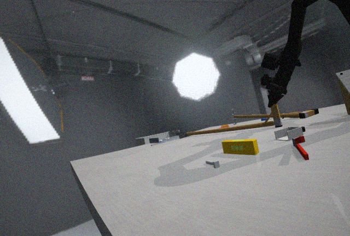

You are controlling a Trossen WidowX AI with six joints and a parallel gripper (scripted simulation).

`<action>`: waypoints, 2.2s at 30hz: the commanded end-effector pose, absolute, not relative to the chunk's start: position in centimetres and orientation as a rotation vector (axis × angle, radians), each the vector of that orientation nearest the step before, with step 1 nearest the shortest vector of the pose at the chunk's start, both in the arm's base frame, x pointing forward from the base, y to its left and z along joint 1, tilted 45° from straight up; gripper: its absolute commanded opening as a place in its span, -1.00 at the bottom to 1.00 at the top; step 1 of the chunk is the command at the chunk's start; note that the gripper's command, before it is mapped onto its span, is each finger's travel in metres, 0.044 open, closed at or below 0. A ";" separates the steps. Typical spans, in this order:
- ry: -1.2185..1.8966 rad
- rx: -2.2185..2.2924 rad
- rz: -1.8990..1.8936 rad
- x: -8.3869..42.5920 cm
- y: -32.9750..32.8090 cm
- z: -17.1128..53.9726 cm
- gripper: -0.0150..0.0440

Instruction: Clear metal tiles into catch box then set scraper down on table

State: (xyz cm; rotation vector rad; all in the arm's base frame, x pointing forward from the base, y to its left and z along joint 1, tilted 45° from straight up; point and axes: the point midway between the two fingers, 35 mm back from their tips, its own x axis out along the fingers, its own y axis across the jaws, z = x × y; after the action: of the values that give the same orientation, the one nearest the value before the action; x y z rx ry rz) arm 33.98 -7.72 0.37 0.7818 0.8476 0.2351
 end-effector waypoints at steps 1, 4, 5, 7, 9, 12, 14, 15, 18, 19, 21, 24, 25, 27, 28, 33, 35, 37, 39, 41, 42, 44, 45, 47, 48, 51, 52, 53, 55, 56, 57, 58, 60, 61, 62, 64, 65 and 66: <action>0.835 0.774 0.243 34.2 -7.3 1.2 -0.49; 0.835 0.774 0.244 34.2 -7.0 1.5 -0.49; 0.835 0.774 0.244 34.2 -6.9 1.6 -0.49; 0.835 0.774 0.244 34.2 -6.7 1.8 -0.49; 0.835 0.774 0.244 34.2 -6.5 2.0 -0.49; 0.835 0.774 0.245 34.1 -6.3 2.3 -0.49; 0.834 0.775 0.245 34.1 -6.1 2.5 -0.49; 0.834 0.775 0.245 34.1 -6.0 2.5 -0.49; 0.834 0.775 0.245 34.1 -5.7 2.8 -0.49; 0.834 0.775 0.246 34.1 -5.6 2.9 -0.49; 0.833 0.775 0.246 34.1 -5.4 3.1 -0.49; 0.833 0.776 0.246 34.1 -5.1 3.4 -0.49; 0.833 0.776 0.247 34.0 -5.0 3.4 -0.49; 0.832 0.776 0.247 34.0 -4.8 3.6 -0.49; 0.832 0.776 0.247 34.0 -4.7 3.7 -0.49; 0.831 0.777 0.248 33.9 -4.3 4.1 -0.49; 0.830 0.778 0.248 33.9 -4.1 4.3 -0.49; 0.830 0.778 0.249 33.9 -3.9 4.5 -0.49; 0.829 0.779 0.249 33.8 -3.7 4.7 -0.49; 0.829 0.779 0.250 33.8 -3.6 4.8 -0.49; 0.829 0.779 0.250 33.8 -3.6 4.8 -0.49; 0.829 0.778 0.252 33.8 -3.5 4.9 -0.49; 0.828 0.777 0.253 33.9 -3.4 5.0 -0.49; 0.828 0.776 0.255 33.9 -3.2 5.1 -0.49; 0.828 0.776 0.257 33.9 -3.2 5.2 -0.49; 0.827 0.774 0.260 34.0 -2.9 5.5 -0.49; 0.827 0.774 0.262 34.0 -2.8 5.6 -0.49; 0.826 0.773 0.263 34.0 -2.7 5.7 -0.49; 0.826 0.772 0.266 34.0 -2.5 5.9 -0.49; 0.826 0.772 0.267 34.0 -2.5 6.0 -0.49; 0.825 0.771 0.268 34.0 -2.4 6.0 -0.49; 0.825 0.771 0.270 34.0 -2.3 6.1 -0.49; 0.824 0.770 0.273 34.1 -2.1 6.3 -0.49; 0.824 0.769 0.274 34.1 -2.0 6.4 -0.49; 0.824 0.768 0.275 34.1 -1.9 6.5 -0.49; 0.823 0.767 0.278 34.1 -1.7 6.7 -0.49; 0.823 0.767 0.280 34.1 -1.6 6.8 -0.49; 0.823 0.766 0.281 34.1 -1.6 6.9 -0.49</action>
State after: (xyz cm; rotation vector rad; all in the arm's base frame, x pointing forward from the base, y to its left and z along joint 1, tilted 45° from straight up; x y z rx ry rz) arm 33.91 -2.01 6.00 0.7756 0.8387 0.2601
